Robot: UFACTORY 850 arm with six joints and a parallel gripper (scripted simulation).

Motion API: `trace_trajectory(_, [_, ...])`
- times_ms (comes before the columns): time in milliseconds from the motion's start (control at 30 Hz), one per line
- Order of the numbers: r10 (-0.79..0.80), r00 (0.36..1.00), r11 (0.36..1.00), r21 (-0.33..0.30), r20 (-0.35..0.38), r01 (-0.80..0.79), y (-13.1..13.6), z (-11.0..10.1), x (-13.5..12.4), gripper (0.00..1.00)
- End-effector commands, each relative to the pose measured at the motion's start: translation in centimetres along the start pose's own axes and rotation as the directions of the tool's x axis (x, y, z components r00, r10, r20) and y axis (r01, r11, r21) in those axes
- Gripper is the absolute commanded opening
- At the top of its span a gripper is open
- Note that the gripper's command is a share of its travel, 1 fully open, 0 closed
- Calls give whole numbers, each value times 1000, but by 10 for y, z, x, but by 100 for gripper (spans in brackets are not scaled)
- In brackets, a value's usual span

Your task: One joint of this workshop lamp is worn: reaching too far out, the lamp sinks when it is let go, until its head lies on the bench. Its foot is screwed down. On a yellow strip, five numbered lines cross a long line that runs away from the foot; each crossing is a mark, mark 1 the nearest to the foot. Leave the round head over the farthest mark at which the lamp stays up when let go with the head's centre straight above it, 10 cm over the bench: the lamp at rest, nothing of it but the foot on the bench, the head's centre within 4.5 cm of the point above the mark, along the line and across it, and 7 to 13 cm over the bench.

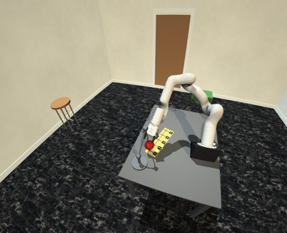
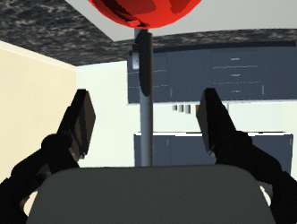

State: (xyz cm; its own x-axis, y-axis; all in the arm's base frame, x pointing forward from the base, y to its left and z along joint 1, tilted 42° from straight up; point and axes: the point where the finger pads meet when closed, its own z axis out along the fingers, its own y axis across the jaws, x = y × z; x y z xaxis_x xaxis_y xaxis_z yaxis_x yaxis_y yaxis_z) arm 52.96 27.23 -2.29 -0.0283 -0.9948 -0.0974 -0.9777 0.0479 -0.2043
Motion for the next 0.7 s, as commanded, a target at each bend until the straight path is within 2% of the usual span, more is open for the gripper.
trace_trajectory(0, [-1,1000,1000,1,1,1,0,-9,0,100])
trace_trajectory(433, [-1,1000,1000,1,1,1,1,-65,3,100])
trace_trajectory(500, [-1,1000,1000,1,1,1,1,-65,3,100])
trace_trajectory(667, [-1,1000,1000,3,9,0,1,-84,4,100])
